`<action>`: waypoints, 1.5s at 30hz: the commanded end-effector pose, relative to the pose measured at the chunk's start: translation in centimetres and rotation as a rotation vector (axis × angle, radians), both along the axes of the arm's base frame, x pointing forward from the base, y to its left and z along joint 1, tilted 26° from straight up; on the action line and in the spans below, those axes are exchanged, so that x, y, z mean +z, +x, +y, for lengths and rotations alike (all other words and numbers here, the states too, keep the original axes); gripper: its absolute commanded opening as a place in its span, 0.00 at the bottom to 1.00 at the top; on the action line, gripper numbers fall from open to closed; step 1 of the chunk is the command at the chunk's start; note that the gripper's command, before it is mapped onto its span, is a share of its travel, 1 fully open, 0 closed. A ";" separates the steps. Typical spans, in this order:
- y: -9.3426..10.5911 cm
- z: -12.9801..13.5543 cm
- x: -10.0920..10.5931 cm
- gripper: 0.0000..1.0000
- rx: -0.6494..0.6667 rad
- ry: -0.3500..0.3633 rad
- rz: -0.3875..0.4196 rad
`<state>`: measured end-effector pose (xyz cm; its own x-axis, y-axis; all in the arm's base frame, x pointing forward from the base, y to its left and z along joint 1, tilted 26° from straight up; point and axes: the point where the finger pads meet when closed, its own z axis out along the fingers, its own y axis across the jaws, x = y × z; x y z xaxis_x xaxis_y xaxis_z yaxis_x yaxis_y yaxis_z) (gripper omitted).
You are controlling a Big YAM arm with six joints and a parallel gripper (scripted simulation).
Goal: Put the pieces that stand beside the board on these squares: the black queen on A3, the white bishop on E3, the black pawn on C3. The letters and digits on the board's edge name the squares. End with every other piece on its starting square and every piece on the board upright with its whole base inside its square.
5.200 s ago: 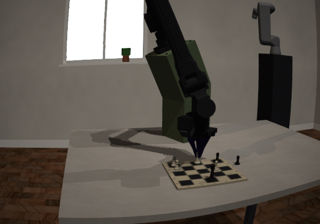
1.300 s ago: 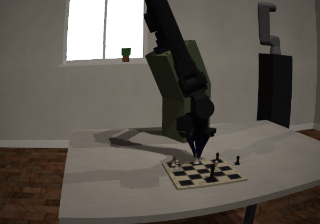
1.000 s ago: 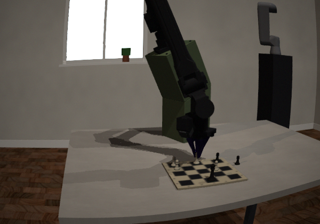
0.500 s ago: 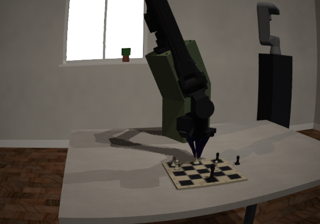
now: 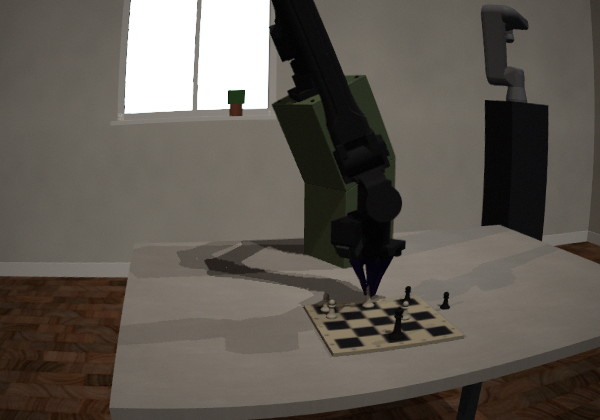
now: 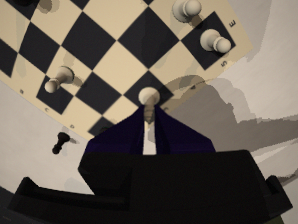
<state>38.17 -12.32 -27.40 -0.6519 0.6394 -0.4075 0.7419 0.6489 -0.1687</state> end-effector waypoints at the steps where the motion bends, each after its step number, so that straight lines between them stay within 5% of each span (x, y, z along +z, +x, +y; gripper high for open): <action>1: -0.5 -0.5 -0.3 0.14 -0.003 0.001 0.015; 10: -0.5 -0.5 -0.3 0.35 -0.004 0.001 0.015; 22: -0.5 -0.5 -0.2 0.35 -0.005 0.001 0.013; 45: -1.0 3.9 8.2 0.35 0.008 -0.001 -0.010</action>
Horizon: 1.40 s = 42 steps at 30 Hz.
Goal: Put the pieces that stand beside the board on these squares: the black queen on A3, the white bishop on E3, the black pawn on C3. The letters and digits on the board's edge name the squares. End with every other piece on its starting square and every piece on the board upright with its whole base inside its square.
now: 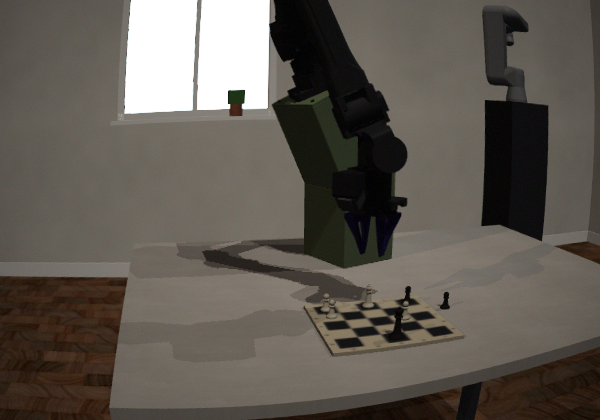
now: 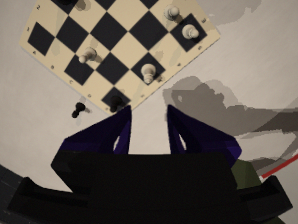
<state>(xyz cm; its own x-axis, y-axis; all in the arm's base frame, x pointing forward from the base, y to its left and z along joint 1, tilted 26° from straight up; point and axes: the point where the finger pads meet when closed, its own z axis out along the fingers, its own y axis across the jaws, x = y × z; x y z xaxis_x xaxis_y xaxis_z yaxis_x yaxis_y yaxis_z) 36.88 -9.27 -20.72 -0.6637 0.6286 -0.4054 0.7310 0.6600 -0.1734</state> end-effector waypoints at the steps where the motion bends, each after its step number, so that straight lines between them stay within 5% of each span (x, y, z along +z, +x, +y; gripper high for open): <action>1: 0.2 1.0 1.7 0.35 -0.008 0.001 -0.015; 9: -0.8 0.5 1.0 0.35 -0.028 0.003 0.015; 10: -0.7 0.5 1.0 1.00 -0.028 0.003 0.012; 30: -0.6 0.5 1.0 1.00 -0.024 0.002 0.009; 42: 1.1 2.9 0.0 1.00 0.308 -0.051 0.150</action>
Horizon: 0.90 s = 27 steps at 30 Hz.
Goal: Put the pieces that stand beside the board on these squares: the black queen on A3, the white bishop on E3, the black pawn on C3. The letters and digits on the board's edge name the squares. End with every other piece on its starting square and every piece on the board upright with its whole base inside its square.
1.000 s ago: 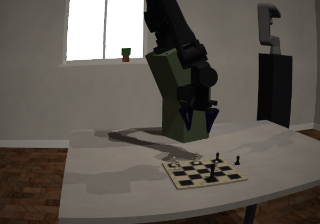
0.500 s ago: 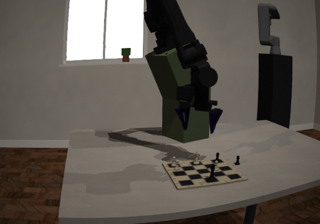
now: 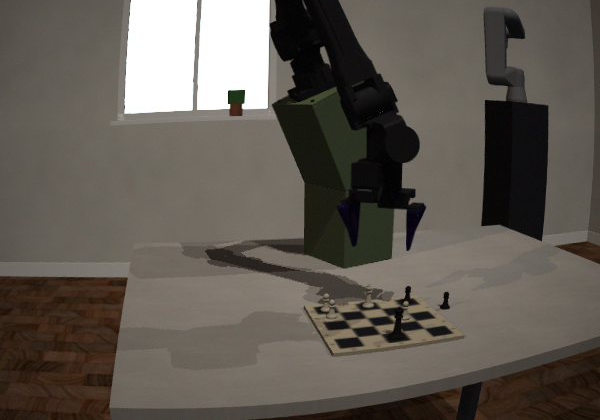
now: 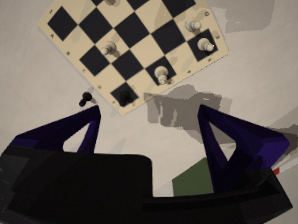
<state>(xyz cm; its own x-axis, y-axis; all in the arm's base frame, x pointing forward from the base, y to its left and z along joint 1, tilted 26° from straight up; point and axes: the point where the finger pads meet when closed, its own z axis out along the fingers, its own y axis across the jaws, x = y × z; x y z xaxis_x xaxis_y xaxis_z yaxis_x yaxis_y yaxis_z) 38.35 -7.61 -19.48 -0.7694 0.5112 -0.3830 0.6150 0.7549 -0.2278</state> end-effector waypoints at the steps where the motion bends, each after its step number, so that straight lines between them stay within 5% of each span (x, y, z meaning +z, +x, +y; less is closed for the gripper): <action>1: -0.1 1.6 -1.5 1.00 0.228 -0.039 0.128; 13: 3.2 8.4 -5.3 1.00 0.767 -0.142 0.330; 15: 3.2 8.4 -5.3 1.00 0.767 -0.142 0.330; 16: 3.4 8.9 -5.6 1.00 0.887 -0.164 0.377; 27: 4.1 11.0 -7.0 1.00 1.336 -0.254 0.587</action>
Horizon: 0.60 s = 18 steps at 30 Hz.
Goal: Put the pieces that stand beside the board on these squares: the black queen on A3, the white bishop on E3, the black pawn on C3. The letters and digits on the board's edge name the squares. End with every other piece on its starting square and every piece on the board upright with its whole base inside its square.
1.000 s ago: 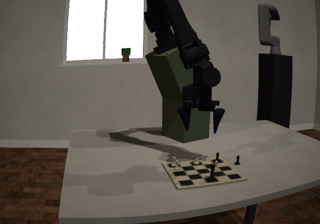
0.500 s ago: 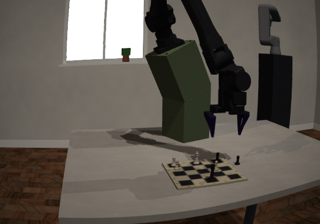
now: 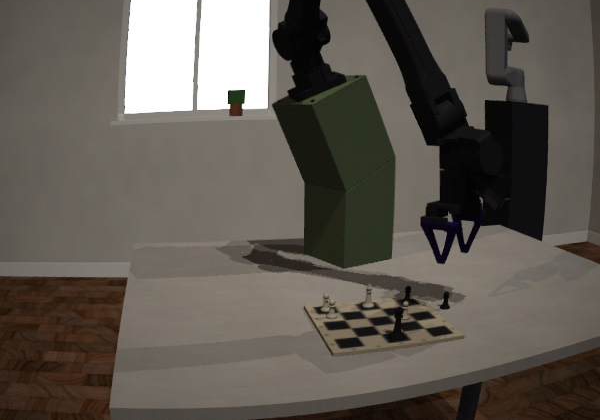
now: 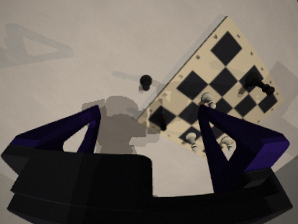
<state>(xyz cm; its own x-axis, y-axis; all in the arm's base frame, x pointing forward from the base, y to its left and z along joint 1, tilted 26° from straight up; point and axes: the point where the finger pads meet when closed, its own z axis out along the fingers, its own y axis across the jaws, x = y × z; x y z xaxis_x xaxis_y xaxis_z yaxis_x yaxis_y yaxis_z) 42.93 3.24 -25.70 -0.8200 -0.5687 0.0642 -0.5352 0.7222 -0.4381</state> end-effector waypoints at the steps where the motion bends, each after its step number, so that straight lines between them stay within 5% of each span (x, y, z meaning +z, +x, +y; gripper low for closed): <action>1: -0.5 -0.4 -0.8 1.00 0.240 -0.055 0.129; 2: -0.5 -0.6 -0.8 0.33 0.280 -0.065 0.150; 10: -0.5 -0.4 -0.8 0.33 0.556 -0.128 0.309; 18: -1.1 -0.6 -0.9 0.33 0.556 -0.128 0.315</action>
<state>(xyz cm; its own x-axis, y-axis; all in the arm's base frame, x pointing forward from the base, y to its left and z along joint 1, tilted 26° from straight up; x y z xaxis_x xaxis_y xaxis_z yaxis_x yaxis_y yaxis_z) 42.82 3.09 -25.70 -0.3851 -0.8654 0.3207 -0.9073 0.2914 -0.3032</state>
